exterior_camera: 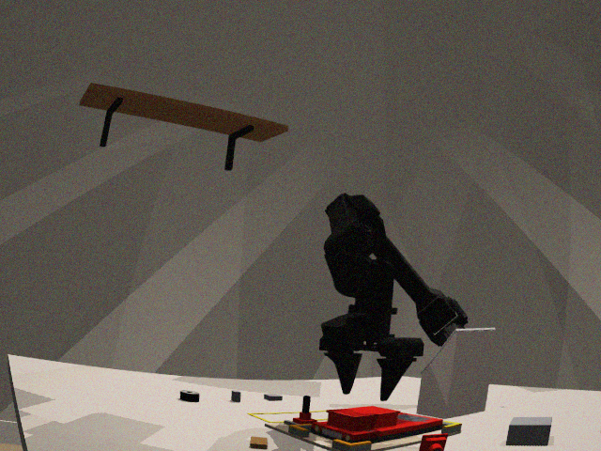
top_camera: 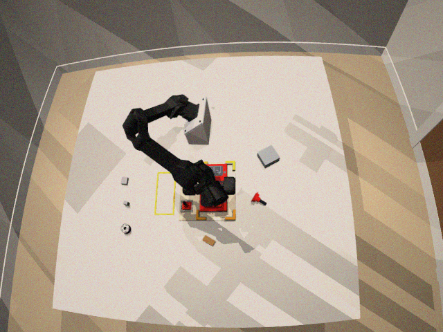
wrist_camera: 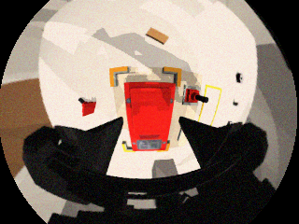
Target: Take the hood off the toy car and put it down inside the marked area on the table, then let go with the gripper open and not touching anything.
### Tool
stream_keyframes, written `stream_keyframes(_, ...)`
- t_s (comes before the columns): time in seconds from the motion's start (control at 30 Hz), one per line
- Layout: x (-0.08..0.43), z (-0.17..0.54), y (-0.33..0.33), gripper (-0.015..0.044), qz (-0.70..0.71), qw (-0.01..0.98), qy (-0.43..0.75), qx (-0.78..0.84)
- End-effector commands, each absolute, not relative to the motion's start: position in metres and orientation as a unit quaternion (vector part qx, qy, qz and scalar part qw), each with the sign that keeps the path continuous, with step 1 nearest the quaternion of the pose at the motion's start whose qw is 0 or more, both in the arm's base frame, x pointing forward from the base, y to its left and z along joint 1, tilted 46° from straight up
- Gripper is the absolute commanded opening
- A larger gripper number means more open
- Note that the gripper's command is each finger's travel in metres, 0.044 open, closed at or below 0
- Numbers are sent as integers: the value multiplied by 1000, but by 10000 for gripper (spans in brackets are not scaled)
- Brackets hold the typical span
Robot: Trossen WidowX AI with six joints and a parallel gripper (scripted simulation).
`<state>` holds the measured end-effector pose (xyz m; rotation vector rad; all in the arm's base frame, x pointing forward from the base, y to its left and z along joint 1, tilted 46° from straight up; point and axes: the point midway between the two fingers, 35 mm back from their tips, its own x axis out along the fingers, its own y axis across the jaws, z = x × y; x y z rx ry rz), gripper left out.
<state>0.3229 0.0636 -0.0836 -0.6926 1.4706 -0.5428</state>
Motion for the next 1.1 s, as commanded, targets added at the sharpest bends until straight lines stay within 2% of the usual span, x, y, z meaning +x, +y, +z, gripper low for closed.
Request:
stream_keyframes(0.0, 322, -87, 60, 440, -240, 653, 648, -310)
stream_keyframes(1.07, 321, -102, 44, 440, -241, 652, 648, -310)
